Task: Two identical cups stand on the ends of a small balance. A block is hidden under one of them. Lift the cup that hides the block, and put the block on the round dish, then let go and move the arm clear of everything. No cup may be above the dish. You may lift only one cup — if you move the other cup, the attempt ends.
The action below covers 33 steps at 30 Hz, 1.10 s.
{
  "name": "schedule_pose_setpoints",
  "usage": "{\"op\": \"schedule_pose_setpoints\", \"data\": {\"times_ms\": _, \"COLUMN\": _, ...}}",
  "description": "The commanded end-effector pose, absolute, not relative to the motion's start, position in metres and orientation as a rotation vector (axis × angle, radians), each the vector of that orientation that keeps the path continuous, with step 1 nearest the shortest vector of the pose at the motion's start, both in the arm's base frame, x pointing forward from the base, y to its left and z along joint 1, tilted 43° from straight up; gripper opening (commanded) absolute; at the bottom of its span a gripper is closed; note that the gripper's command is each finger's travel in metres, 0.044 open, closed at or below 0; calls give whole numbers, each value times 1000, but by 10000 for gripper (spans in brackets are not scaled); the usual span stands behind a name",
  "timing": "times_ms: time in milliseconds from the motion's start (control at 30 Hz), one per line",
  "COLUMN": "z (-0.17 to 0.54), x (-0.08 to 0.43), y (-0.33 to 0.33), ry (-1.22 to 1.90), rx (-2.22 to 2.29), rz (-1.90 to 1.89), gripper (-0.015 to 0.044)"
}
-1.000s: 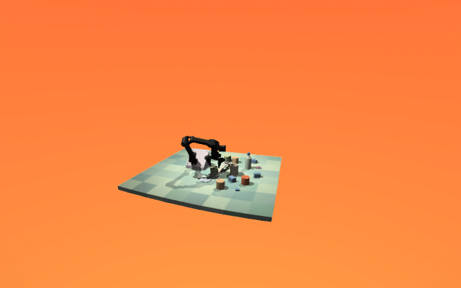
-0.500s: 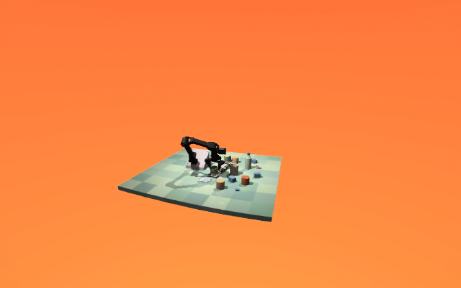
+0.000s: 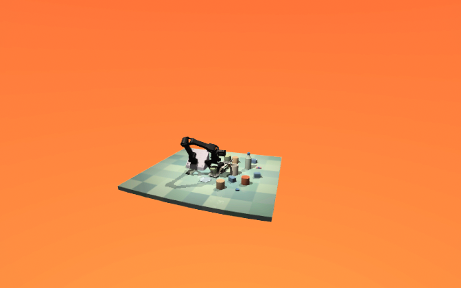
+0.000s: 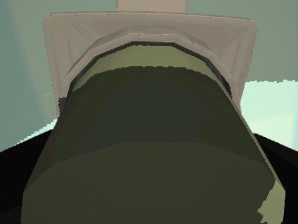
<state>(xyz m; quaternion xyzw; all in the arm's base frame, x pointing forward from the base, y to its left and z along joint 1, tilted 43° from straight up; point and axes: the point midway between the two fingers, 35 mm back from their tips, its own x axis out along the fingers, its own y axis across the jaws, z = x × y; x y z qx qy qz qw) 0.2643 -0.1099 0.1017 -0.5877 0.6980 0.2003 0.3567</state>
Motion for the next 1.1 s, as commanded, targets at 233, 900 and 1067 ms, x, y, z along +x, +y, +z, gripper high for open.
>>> {"op": "schedule_pose_setpoints", "data": {"times_ms": 233, "z": 100, "x": 262, "y": -111, "ry": 1810, "rx": -1523, "rz": 521, "gripper": 281}}
{"op": "schedule_pose_setpoints", "data": {"times_ms": 900, "z": 116, "x": 268, "y": -95, "ry": 1789, "rx": -1543, "rz": 537, "gripper": 0}}
{"op": "schedule_pose_setpoints", "data": {"times_ms": 1067, "z": 121, "x": 269, "y": -91, "ry": 1783, "rx": -1549, "rz": 541, "gripper": 0}}
